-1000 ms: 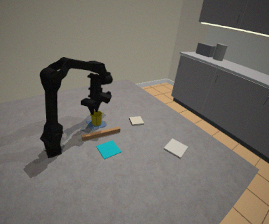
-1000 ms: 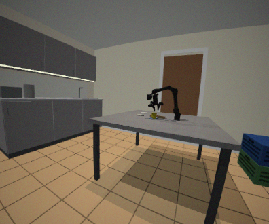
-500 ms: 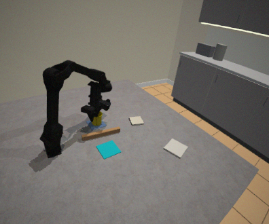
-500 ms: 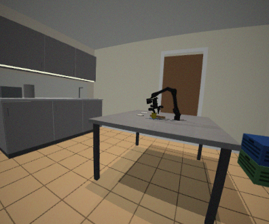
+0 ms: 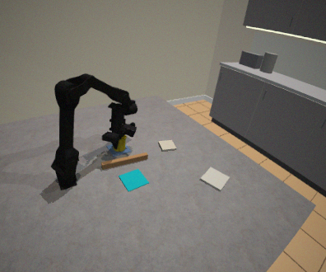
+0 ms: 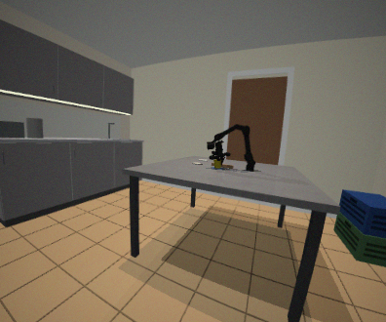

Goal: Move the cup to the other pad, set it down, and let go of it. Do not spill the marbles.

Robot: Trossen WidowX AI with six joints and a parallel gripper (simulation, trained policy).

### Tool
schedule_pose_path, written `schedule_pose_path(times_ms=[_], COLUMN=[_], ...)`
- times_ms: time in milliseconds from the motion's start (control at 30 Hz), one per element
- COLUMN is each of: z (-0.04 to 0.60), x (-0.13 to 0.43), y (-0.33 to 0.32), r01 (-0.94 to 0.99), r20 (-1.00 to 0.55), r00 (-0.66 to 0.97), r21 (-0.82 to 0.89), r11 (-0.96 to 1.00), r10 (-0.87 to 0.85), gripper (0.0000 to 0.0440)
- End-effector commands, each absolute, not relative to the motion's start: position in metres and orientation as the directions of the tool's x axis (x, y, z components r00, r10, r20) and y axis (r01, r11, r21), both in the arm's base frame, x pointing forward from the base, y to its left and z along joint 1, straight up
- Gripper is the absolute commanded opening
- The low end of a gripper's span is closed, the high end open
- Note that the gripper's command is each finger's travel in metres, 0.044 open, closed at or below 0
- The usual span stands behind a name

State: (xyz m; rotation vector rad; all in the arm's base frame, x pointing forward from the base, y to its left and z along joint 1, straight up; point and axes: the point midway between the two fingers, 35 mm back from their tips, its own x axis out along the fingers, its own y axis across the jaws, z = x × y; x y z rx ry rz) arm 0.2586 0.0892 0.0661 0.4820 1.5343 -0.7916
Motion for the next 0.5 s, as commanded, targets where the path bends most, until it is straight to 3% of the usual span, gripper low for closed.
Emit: schedule_pose_path(times_ms=[0, 467], z=[0.064, 0.099], x=[0.252, 0.248], y=[0.082, 0.071], r01=[0.7, 0.752], r20=[-0.974, -0.986], r00=[-0.15, -0.107], r21=[-0.225, -0.163], r11=[0.678, 0.639], r10=[-0.168, -0.126], gripper=[0.0, 0.0004])
